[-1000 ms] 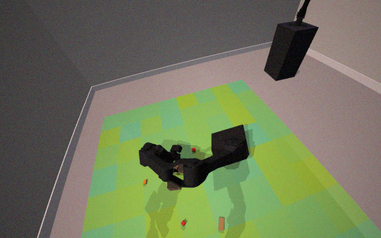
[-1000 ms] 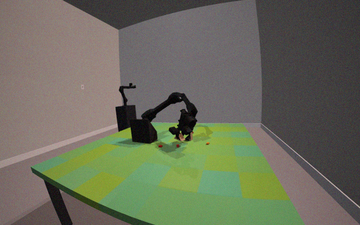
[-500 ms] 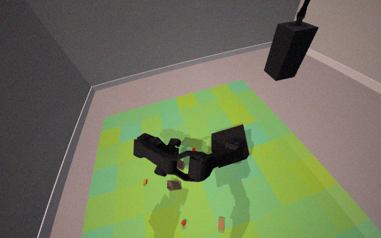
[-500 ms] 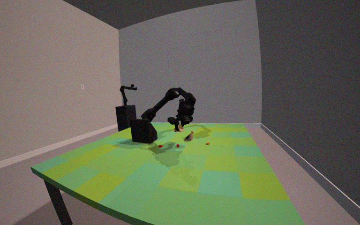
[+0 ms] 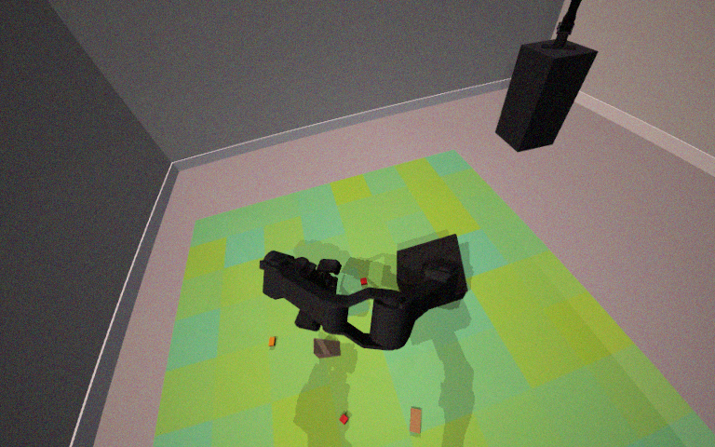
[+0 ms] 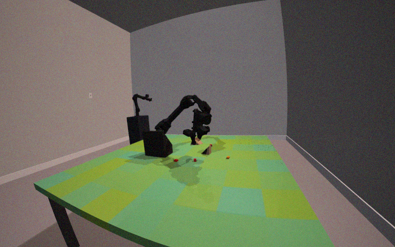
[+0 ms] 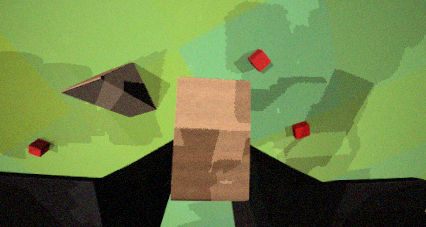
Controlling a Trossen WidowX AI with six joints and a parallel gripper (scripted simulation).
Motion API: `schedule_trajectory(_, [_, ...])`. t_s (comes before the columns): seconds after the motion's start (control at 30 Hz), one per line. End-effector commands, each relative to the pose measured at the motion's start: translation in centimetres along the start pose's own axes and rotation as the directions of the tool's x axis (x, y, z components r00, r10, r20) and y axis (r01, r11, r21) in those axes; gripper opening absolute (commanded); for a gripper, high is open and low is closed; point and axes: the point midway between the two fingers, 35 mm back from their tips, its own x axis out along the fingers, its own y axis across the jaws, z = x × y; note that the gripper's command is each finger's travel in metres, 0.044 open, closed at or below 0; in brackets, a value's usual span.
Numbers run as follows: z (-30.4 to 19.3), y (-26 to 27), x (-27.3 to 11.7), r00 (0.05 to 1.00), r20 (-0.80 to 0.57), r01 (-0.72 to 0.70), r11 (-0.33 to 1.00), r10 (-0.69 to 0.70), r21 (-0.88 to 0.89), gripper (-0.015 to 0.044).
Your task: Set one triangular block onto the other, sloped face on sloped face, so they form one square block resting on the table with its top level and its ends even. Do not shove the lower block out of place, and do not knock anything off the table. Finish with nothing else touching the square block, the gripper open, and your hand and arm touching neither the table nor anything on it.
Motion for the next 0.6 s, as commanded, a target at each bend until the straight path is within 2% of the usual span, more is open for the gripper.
schedule_trajectory(0.0, [-0.06, 0.09, -0.09, 0.998, 0.057, -0.001, 1.0, 0.003, -0.03, 0.0])
schedule_trajectory(0.57, [-0.51, -0.04, 0.02, 0.953, 0.302, 0.025, 0.983, 0.031, -0.18, 0.0])
